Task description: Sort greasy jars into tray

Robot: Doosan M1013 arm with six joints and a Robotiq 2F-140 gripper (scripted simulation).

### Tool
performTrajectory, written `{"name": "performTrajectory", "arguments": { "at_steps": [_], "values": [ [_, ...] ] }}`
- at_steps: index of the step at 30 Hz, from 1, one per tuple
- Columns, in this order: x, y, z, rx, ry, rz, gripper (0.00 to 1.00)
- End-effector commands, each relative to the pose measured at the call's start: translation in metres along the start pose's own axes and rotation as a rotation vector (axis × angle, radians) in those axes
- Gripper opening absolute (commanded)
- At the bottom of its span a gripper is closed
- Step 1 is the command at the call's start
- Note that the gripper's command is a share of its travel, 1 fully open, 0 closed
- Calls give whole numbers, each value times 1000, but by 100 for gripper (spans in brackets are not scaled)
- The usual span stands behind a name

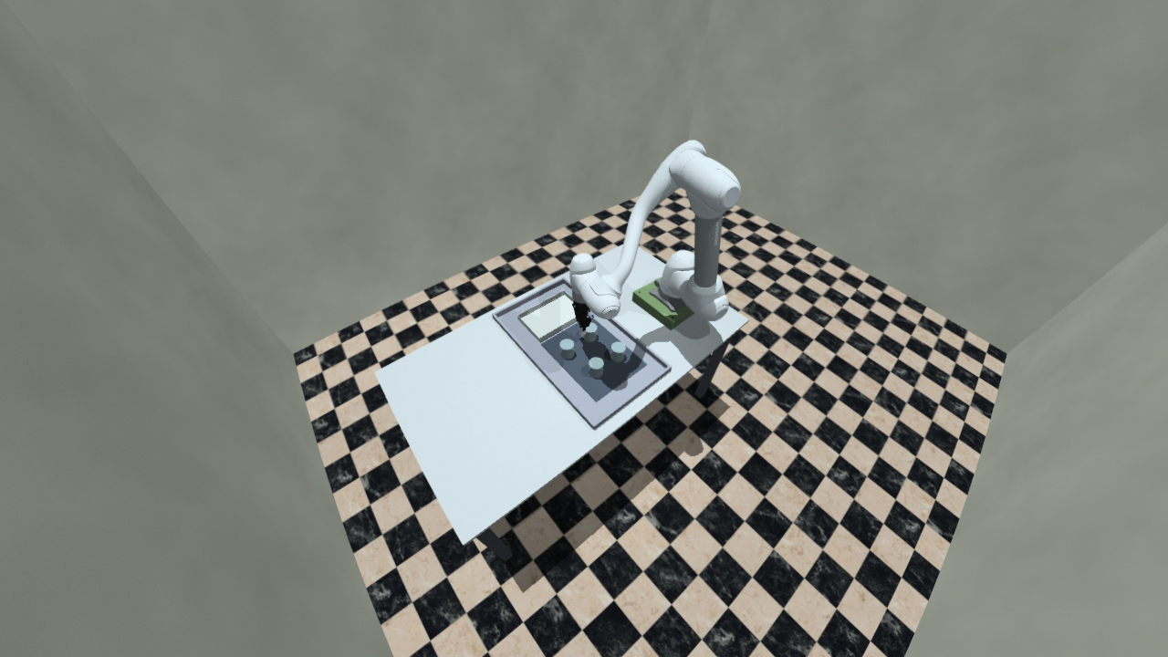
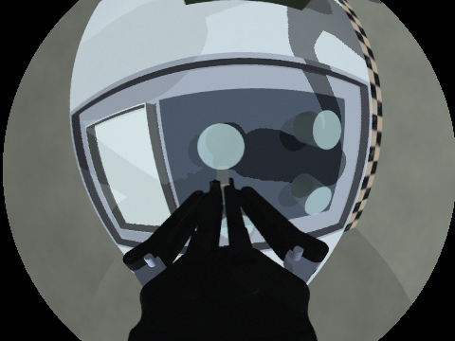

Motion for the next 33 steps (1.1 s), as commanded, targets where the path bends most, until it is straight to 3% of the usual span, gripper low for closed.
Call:
{"name": "performTrajectory", "arguments": {
  "at_steps": [1,33],
  "values": [
    [0,0,0,0,0,0,0],
    [-4,0,3,0,0,0,0]
  ]
}}
Point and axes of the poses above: the point where the finger pads meet when closed, its own z axis back along the fingers, its own y axis across the jaws, x = y × z, the point moved 9 cm from there along z, back along the fingers, and after that the axes turned 3 degrees about -z, right-handed, at the moved point
